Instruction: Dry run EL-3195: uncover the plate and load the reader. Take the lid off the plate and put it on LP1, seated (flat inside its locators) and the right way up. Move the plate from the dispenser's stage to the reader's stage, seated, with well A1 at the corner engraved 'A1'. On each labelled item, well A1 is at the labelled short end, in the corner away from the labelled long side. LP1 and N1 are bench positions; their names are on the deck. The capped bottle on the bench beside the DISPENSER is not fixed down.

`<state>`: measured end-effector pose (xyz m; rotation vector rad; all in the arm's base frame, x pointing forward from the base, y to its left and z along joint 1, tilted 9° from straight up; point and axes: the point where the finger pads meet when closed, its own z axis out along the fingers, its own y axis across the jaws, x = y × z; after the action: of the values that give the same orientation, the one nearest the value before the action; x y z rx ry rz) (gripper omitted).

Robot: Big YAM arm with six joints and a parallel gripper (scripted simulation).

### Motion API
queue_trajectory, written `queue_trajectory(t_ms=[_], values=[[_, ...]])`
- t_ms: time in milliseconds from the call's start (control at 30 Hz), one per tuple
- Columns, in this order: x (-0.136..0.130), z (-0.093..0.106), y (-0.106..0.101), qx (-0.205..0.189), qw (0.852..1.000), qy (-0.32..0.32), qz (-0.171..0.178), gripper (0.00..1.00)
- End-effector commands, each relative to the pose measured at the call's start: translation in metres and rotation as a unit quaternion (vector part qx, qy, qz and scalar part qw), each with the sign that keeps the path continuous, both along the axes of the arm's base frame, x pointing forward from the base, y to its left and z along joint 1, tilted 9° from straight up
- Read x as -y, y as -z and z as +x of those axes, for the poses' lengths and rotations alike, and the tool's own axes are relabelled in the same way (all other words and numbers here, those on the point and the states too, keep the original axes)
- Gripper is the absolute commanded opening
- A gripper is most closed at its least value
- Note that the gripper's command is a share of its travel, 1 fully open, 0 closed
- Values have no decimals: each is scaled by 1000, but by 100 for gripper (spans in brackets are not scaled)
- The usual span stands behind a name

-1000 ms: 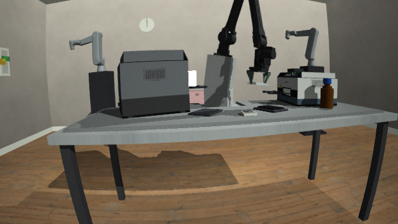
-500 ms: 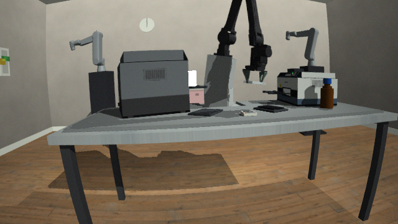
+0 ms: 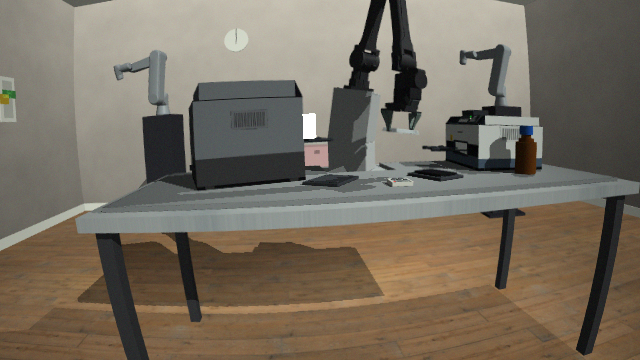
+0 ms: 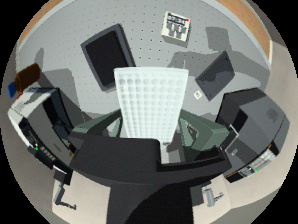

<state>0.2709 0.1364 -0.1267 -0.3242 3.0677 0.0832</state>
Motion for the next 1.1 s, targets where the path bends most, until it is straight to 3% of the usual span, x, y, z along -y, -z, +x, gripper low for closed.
queue_trajectory(t_ms=[0,167,367,733,1067], values=[[9,3,-1,4,1000,-4,0,86],[28,0,1,-12,1000,-10,-6,86],[37,12,-7,3,1000,-25,1,86],[65,15,-8,1,1000,-20,0,86],[85,10,-6,-6,999,-31,-3,86]])
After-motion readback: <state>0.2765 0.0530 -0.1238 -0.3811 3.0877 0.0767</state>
